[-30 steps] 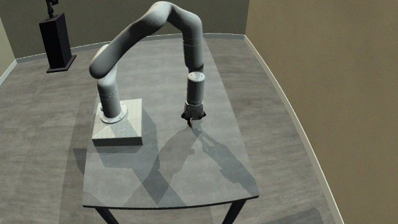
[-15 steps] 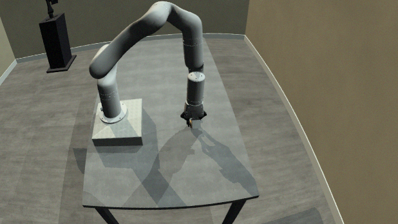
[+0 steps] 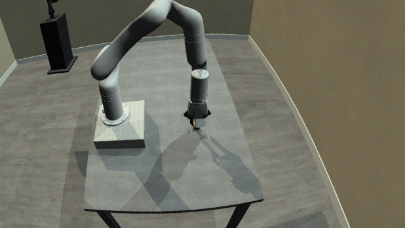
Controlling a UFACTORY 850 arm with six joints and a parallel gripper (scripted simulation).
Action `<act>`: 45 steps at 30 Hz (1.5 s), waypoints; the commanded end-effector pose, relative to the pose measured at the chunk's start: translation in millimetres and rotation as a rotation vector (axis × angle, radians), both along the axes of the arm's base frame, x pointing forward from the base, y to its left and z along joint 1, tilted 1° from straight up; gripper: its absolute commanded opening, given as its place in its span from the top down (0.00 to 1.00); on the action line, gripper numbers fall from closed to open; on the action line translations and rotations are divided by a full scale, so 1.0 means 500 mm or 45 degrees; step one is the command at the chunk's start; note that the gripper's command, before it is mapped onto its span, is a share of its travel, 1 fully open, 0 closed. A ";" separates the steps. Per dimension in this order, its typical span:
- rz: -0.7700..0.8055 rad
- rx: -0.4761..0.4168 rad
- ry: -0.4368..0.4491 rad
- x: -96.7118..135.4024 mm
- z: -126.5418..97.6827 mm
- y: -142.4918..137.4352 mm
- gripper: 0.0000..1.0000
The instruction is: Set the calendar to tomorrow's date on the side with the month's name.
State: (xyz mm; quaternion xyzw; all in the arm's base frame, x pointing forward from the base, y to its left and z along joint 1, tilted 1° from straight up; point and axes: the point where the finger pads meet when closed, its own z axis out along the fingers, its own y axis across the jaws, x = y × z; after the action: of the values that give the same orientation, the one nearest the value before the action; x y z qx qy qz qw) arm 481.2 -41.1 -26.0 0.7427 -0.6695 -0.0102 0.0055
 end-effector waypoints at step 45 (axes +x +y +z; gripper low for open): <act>0.006 0.000 -0.001 0.003 0.122 0.000 0.00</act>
State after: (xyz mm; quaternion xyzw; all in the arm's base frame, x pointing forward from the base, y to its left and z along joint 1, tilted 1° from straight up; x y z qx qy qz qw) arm 482.3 -41.3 38.9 0.7432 -0.6689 -0.0103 0.0056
